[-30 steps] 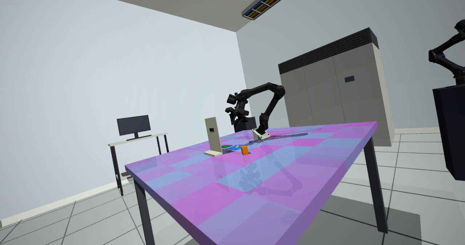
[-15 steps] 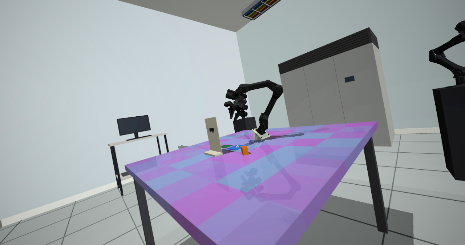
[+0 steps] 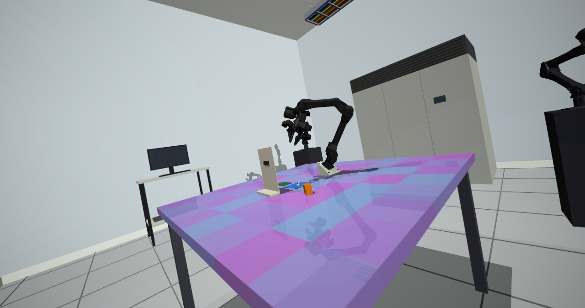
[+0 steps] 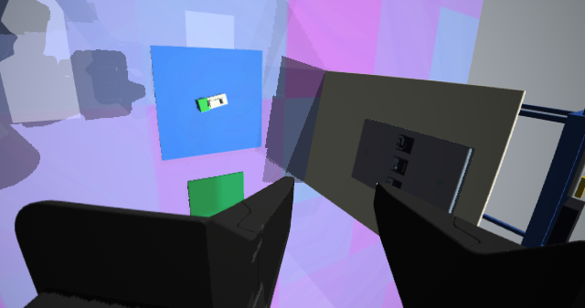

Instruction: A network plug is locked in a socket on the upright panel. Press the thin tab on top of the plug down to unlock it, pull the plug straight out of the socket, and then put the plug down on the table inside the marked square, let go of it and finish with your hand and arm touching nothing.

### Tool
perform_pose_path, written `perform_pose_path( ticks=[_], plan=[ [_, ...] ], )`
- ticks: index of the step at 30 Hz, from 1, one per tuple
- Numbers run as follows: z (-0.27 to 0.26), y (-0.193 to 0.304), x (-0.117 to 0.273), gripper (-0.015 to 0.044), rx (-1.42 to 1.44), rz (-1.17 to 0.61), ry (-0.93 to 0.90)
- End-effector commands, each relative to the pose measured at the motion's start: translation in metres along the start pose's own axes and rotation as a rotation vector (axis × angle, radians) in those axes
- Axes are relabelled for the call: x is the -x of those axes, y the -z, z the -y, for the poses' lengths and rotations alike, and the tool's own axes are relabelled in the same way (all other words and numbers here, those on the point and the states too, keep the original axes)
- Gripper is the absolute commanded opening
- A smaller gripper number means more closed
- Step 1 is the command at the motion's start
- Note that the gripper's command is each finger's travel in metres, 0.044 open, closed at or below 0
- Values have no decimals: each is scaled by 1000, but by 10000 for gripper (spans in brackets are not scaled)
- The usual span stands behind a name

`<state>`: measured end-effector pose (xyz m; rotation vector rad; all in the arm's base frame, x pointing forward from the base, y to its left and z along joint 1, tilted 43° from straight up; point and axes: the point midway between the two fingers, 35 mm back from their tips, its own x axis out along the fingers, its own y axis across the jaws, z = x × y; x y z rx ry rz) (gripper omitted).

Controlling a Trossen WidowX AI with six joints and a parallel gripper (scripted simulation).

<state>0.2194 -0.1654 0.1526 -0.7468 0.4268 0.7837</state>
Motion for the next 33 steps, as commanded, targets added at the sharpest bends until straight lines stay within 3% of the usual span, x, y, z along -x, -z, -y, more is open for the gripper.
perform_pose_path(
  ticks=[1,10,33],
  plan=[
    [0,0,2,209,0,3,-6],
    [0,0,2,440,0,3,-6],
    [0,0,2,440,0,3,-6]
  ],
)
